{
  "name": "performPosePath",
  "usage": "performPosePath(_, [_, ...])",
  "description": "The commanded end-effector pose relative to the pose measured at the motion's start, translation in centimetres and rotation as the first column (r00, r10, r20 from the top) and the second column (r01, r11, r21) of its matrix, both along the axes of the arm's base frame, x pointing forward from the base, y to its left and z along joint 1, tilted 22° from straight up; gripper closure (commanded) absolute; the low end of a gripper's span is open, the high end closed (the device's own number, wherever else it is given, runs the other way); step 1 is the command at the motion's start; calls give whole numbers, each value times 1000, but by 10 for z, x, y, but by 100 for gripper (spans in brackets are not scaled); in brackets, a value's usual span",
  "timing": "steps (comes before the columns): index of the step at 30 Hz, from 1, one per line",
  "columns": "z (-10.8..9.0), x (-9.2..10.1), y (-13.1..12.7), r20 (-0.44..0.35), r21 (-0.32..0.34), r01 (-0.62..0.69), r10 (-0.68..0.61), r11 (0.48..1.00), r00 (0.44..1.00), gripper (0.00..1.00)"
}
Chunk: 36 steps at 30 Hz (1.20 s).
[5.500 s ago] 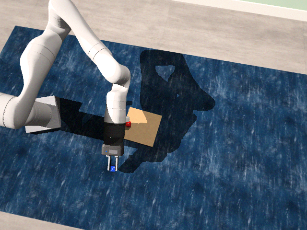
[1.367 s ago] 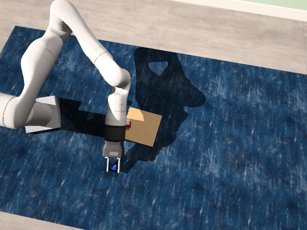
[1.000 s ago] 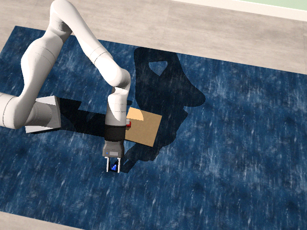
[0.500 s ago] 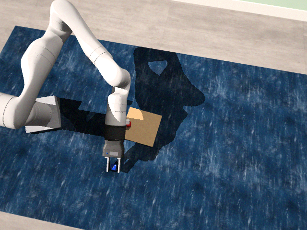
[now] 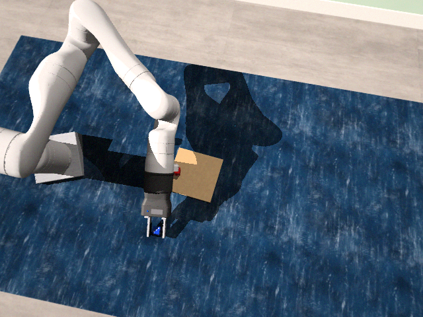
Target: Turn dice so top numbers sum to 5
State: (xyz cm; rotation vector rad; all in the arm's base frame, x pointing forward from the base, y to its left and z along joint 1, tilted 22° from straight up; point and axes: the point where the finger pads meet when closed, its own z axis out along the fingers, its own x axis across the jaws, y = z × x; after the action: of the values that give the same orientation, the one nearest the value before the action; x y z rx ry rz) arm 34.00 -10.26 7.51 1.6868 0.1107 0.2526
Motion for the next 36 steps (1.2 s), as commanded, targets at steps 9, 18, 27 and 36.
performPosePath(9, [1, -1, 5, 1, 0, 0, 0, 1000, 1000, 30])
performPosePath(18, [4, -7, 28, 1, 0, 0, 0, 1000, 1000, 30])
performPosePath(27, [6, -11, 48, 1, 0, 0, 0, 1000, 1000, 30])
performPosePath(36, [10, -12, 50, 1, 0, 0, 0, 1000, 1000, 30])
